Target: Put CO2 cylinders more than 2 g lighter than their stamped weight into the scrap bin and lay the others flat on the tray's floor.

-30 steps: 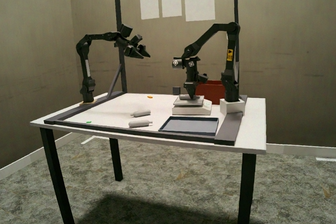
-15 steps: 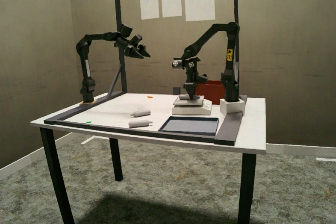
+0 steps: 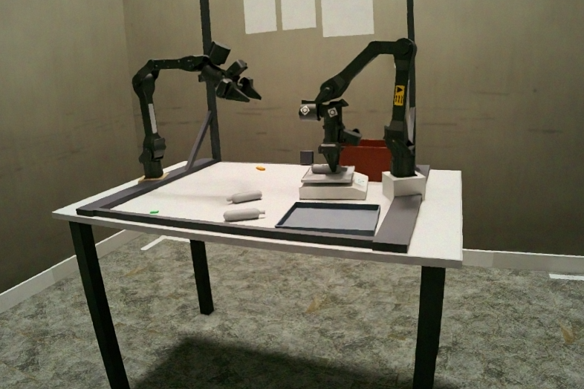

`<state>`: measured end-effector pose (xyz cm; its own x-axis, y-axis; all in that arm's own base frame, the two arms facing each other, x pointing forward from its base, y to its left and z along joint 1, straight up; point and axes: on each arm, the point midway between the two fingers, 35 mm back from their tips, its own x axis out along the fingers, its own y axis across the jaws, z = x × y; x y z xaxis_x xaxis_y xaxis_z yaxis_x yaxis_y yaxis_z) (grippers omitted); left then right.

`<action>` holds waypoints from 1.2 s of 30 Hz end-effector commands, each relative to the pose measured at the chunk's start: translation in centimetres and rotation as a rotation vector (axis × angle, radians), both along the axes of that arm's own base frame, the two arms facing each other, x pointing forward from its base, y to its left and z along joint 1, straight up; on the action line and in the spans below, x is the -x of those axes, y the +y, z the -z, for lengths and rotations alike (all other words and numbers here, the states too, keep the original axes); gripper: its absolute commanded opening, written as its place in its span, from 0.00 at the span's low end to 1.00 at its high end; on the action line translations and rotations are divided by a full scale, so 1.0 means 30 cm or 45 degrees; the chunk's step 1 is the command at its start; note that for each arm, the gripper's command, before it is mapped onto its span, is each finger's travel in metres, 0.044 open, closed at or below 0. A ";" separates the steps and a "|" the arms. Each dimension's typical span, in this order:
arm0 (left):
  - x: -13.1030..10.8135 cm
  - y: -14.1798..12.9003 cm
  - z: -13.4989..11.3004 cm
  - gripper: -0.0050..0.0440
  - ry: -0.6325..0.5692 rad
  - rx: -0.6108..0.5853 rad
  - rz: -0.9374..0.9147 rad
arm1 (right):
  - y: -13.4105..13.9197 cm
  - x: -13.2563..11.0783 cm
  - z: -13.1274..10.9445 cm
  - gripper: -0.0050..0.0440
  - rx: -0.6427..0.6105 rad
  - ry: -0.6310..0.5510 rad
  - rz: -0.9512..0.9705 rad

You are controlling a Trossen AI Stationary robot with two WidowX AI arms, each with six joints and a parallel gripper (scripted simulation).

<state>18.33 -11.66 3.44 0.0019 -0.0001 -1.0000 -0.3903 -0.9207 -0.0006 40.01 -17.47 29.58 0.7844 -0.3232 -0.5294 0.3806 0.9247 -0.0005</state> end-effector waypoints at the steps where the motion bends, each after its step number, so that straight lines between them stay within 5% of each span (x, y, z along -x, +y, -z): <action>1: -0.008 -0.005 -0.010 0.36 -0.016 0.011 0.000 | 0.001 0.007 -0.040 1.00 0.014 -0.033 0.003; 7: -0.008 -0.005 -0.010 0.29 -0.016 0.011 0.000 | 0.001 0.007 -0.040 1.00 0.014 -0.033 0.003; 11: -0.018 -0.010 -0.052 0.10 -0.035 0.023 0.000 | 0.001 0.007 -0.040 1.00 0.014 -0.033 0.003; 15: -0.017 -0.010 -0.086 0.10 -0.035 0.024 0.000 | 0.001 0.007 -0.040 1.00 0.014 -0.033 0.003; 24: -0.012 -0.006 -0.332 0.09 -0.038 0.026 0.000 | 0.001 0.007 -0.040 1.00 0.014 -0.033 0.003; 36: -0.011 -0.006 -0.332 0.00 -0.026 0.018 0.000 | 0.042 0.018 -0.049 1.00 0.028 -0.069 -0.023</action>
<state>18.24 -11.61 12.47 -0.0022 0.0023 -1.0000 -0.3903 -0.9207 -0.0013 40.02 -17.39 29.56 0.7874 -0.3231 -0.5251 0.3792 0.9253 -0.0006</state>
